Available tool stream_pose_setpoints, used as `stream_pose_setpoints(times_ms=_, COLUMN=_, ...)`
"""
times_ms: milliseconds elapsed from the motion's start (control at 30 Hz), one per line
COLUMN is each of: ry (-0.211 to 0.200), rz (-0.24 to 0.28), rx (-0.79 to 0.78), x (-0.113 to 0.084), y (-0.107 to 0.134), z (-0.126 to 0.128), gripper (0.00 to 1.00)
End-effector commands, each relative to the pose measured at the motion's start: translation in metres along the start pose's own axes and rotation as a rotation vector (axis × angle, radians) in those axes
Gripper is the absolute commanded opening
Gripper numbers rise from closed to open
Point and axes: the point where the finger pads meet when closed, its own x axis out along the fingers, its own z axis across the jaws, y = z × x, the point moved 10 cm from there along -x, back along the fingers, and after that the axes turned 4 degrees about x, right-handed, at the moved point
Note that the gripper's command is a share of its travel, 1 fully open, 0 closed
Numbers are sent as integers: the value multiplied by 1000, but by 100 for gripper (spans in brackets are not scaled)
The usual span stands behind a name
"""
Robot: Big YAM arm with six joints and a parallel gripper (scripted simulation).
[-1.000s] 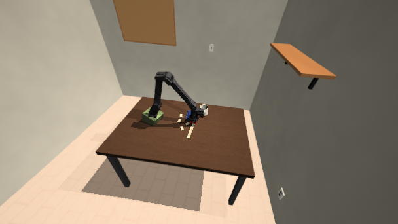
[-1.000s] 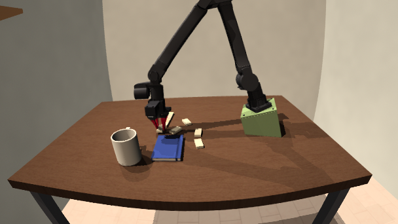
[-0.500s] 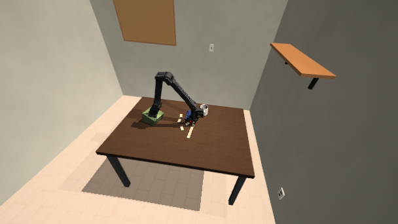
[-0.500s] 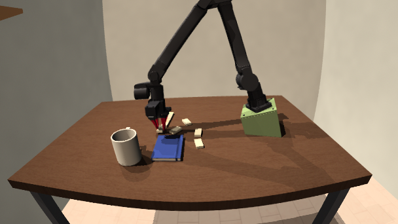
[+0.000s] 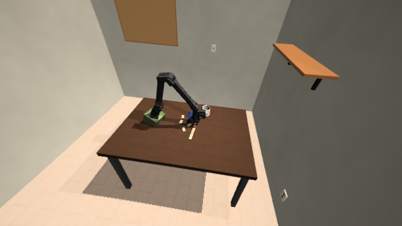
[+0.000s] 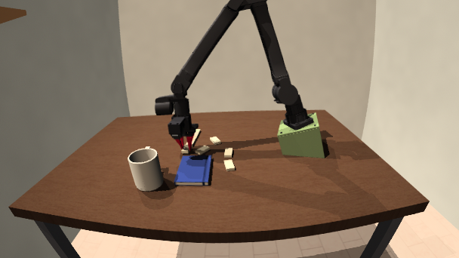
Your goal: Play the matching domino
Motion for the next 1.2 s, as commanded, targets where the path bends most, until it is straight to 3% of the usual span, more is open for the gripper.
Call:
stream_pose_setpoints(times_ms=0, ry=10, rz=-3, rx=0, x=-1, y=4, z=-3, gripper=22)
stream_pose_setpoints(times_ms=267, ry=5, rz=-3, rx=-5, x=9, y=20, z=-2, gripper=22)
stream_pose_setpoints(times_ms=1067, ry=6, rz=-3, rx=-9, x=8, y=23, z=-2, gripper=22)
stream_pose_setpoints(times_ms=1100, ry=11, rz=-4, rx=-8, x=3, y=19, z=-3, gripper=93)
stream_pose_setpoints(times_ms=1167, ry=10, rz=-4, rx=-9, x=5, y=20, z=-3, gripper=93)
